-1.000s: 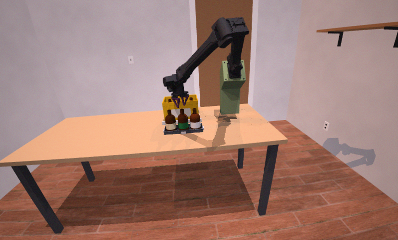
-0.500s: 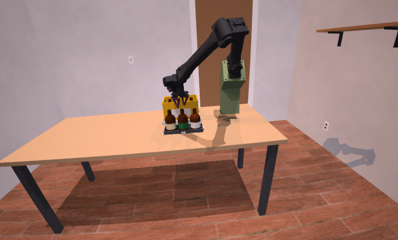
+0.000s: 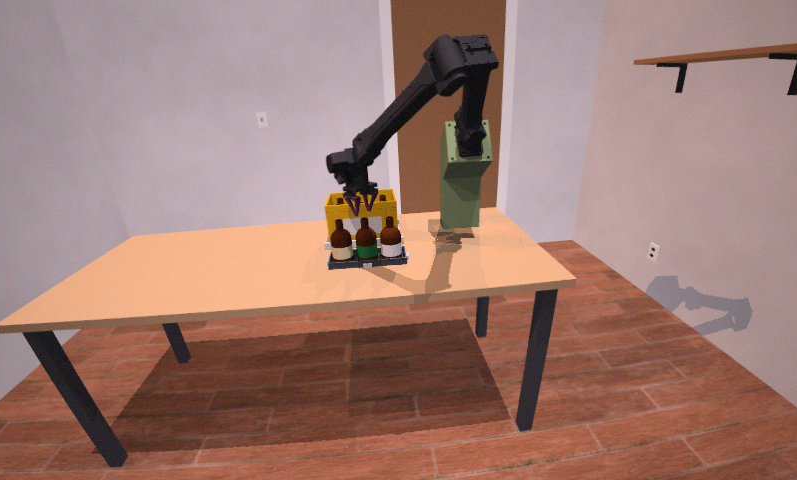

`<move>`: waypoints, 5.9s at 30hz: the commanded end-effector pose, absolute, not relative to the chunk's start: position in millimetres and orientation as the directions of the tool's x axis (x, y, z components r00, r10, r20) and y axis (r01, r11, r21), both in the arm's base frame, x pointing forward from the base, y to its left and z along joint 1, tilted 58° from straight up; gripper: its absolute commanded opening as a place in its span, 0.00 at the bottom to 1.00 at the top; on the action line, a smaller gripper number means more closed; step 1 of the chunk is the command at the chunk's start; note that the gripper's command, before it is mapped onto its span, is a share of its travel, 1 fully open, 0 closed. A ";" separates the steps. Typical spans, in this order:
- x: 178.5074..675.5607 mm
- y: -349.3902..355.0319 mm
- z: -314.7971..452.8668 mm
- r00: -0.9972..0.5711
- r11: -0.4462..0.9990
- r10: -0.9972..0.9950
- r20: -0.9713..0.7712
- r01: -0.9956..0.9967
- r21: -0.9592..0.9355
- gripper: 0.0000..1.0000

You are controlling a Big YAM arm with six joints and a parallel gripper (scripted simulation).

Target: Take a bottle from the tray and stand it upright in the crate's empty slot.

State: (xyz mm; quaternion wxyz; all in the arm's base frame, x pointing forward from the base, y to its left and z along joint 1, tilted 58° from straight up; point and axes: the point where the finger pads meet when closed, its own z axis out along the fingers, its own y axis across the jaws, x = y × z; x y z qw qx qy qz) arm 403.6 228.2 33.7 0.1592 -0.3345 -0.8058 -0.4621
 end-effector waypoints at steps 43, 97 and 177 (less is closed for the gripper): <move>397.1 222.3 19.1 -0.713 0.349 0.400 0.576 0.699 0.624 0.61; 401.8 224.3 22.6 -0.713 0.350 0.399 0.577 0.700 0.623 0.61; 405.7 235.9 23.1 -0.720 0.351 0.394 0.571 0.692 0.631 0.61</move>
